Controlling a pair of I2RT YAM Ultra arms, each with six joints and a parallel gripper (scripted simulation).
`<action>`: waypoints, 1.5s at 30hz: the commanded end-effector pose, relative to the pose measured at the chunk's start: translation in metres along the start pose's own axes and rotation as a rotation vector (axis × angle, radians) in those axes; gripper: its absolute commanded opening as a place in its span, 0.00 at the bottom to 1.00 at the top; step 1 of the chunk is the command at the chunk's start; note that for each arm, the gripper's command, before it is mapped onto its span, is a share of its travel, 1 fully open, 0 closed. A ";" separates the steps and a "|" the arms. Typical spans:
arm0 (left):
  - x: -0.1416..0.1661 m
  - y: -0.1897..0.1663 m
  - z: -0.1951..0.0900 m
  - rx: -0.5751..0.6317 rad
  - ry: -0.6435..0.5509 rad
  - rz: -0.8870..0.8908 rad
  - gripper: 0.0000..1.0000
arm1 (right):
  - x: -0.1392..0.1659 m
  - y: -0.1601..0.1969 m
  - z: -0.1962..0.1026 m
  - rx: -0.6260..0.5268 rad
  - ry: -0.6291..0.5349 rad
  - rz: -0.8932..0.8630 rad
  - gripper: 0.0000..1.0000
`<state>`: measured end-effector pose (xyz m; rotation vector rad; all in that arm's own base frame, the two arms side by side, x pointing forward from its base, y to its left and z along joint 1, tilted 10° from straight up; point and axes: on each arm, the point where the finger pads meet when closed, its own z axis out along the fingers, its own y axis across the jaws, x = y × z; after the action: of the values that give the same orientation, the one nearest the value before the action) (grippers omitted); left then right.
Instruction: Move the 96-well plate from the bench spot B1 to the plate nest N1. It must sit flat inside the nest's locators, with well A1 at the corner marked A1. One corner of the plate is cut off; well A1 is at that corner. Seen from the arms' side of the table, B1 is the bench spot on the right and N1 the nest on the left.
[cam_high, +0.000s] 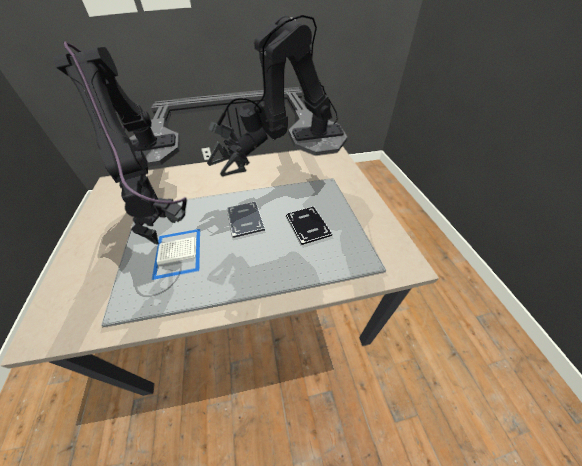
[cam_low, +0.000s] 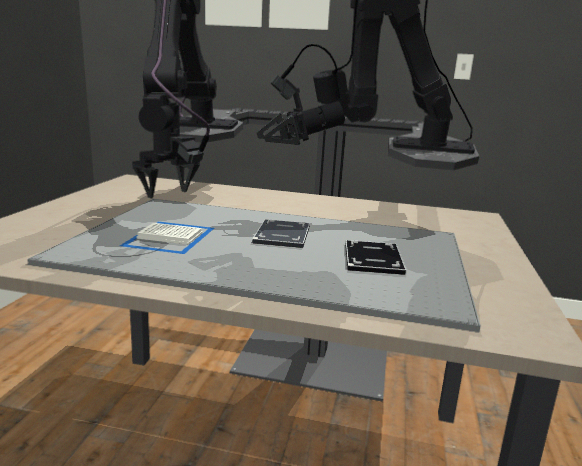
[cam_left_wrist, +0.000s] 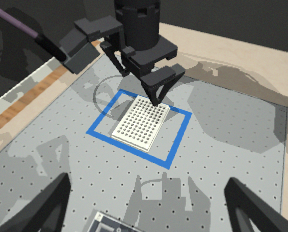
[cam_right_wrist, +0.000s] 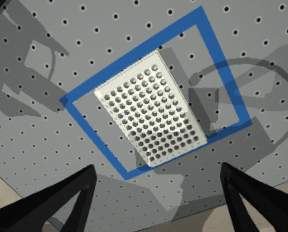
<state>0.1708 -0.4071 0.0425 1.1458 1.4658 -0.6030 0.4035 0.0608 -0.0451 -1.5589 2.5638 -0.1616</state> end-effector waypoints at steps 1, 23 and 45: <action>-0.004 0.000 -0.003 0.007 -0.013 -0.012 1.00 | 0.000 -0.001 0.006 -0.002 -0.005 0.246 1.00; -0.004 0.000 -0.003 0.007 -0.013 -0.012 1.00 | 0.002 0.002 0.020 -0.007 0.002 1.086 1.00; -0.004 0.000 -0.003 0.007 -0.013 -0.012 1.00 | 0.001 0.003 0.031 -0.009 0.001 1.858 1.00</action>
<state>0.1708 -0.4071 0.0425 1.1458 1.4658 -0.6030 0.4083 0.0639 -0.0697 0.8689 2.8440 0.0639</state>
